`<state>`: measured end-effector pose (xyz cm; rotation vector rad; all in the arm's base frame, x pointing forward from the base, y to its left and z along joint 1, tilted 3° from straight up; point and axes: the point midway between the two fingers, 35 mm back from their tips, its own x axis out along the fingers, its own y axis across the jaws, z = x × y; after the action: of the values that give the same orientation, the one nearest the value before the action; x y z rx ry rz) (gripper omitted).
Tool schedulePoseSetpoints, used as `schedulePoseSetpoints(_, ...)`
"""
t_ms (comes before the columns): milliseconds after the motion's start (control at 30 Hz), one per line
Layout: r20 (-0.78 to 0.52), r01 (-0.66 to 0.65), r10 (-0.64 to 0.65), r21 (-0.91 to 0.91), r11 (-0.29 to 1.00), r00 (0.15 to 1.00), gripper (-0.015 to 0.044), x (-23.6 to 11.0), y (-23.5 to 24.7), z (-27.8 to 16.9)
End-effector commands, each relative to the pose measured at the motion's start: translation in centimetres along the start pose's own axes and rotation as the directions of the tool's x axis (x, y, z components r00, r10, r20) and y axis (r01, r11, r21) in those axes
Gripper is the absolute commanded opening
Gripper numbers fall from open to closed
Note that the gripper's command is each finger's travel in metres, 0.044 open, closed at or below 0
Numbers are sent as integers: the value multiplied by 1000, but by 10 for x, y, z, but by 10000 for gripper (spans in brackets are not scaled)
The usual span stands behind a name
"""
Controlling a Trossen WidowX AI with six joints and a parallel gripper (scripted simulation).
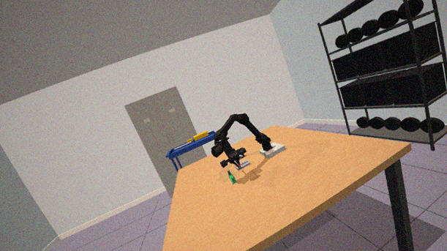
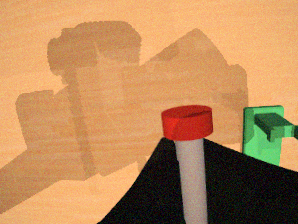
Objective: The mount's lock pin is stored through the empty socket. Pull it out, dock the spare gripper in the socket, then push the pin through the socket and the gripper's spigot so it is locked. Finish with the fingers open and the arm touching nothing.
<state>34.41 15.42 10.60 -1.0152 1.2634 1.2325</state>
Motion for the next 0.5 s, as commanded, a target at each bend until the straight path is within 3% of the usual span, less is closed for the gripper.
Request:
schedulePoseSetpoints(0, 11, 5, -5, 23, 1000, 1000, 0, -5, -10, 4)
schedulePoseSetpoints(467, 14, 11, -11, 45, 999, 1000, 0, -10, -41, 16)
